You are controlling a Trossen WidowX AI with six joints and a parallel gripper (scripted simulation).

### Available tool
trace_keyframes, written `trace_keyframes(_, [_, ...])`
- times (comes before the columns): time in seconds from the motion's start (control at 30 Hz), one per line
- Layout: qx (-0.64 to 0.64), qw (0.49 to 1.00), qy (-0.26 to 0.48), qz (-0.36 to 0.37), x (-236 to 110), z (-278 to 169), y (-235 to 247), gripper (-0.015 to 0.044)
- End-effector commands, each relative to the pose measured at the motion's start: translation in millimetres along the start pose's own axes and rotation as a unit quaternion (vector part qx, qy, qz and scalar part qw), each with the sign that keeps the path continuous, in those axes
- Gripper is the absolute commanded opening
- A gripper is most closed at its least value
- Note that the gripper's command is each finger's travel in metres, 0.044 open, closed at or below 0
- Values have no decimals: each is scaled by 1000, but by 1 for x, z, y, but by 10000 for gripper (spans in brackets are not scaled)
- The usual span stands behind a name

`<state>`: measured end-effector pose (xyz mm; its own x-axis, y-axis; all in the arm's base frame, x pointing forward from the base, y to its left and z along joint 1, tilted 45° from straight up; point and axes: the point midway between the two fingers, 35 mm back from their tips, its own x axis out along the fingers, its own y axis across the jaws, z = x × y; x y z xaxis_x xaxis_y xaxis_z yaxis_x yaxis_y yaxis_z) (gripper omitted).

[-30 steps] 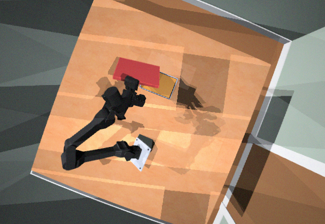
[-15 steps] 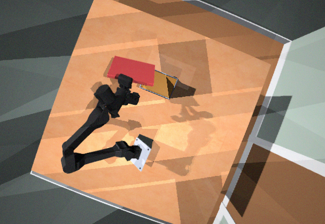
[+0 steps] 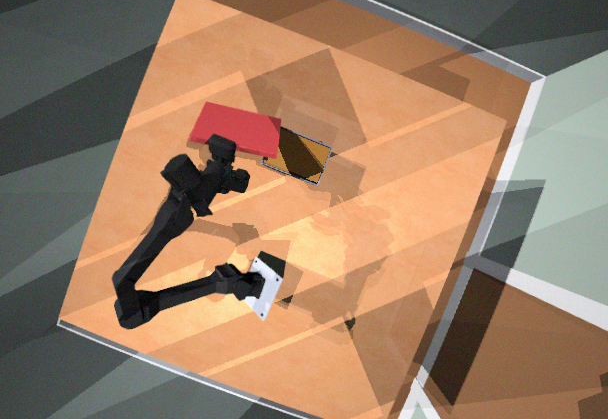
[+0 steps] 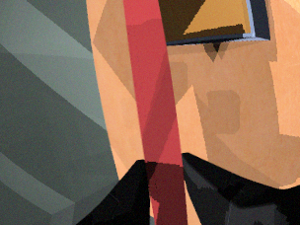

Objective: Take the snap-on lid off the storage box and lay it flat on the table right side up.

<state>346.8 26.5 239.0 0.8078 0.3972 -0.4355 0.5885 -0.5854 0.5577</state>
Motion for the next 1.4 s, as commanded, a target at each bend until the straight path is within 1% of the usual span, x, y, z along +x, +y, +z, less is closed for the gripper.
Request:
trace_keyframes(0.0, [-2,1000,2,8,-4,-11,3,0])
trace_keyframes(1.27, [-1,1000,4,10,-10,-88,0,0])
trace_keyframes(1.37, [-1,1000,4,10,-10,-89,-1,0])
